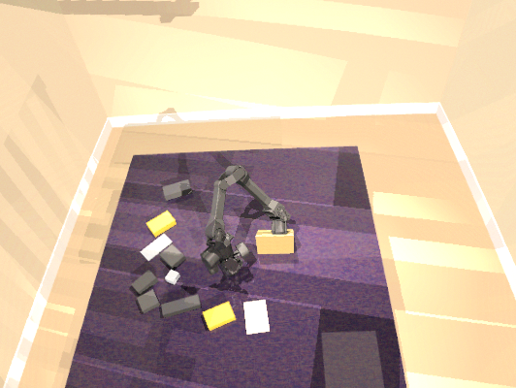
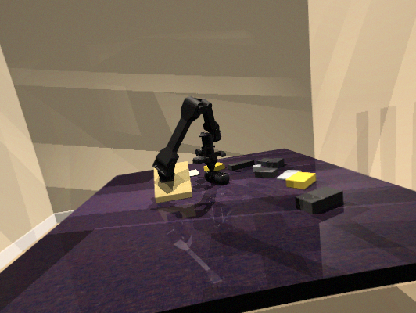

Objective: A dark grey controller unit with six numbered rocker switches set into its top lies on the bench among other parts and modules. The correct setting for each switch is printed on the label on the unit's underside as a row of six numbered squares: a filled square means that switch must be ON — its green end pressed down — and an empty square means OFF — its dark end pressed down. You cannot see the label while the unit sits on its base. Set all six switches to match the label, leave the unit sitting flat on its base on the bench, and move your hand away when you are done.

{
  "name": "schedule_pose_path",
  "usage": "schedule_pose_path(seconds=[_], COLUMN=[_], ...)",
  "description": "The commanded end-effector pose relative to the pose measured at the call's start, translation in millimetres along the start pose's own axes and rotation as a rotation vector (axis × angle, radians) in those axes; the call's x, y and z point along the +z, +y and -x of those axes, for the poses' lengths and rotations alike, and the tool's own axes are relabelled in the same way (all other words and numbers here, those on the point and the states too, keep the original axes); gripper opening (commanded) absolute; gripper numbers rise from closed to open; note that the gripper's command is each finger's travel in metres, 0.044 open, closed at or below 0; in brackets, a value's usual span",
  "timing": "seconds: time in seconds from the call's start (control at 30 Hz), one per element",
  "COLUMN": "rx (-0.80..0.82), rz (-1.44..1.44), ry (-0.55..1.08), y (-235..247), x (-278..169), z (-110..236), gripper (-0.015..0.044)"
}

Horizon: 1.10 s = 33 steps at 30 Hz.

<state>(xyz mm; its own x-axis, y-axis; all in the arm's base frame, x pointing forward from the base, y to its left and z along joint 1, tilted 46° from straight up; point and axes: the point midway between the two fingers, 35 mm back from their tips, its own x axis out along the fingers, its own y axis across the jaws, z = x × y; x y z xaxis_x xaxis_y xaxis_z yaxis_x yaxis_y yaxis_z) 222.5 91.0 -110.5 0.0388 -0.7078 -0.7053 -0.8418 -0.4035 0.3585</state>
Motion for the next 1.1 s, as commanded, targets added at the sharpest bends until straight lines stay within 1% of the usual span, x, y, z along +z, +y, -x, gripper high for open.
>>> schedule_pose_path(seconds=[0.0,0.07,0.23,0.27,0.37,0.43,0.6,1.07], rx=[-0.01,-0.008,-0.008,-0.009,-0.008,-0.006,-0.006,-0.006], rz=[-0.003,-0.001,-0.001,-0.001,-0.001,-0.001,-0.001,-0.001], ry=[-0.004,-0.003,-0.004,-0.004,-0.001,0.001,0.001,0.002], y=[-1.9,-0.7,-0.9,-1.5,-1.4,-0.6,-0.6,-1.3], x=[1.1,1.1,-1.3,-8.7,-49.7,-59.7,-59.7,-59.9], z=[31.9,42.1,42.1,42.4,41.9,41.4,40.4,18.0], gripper=[0.0,0.0,0.0,0.0,0.0,0.0,0.0,0.0])
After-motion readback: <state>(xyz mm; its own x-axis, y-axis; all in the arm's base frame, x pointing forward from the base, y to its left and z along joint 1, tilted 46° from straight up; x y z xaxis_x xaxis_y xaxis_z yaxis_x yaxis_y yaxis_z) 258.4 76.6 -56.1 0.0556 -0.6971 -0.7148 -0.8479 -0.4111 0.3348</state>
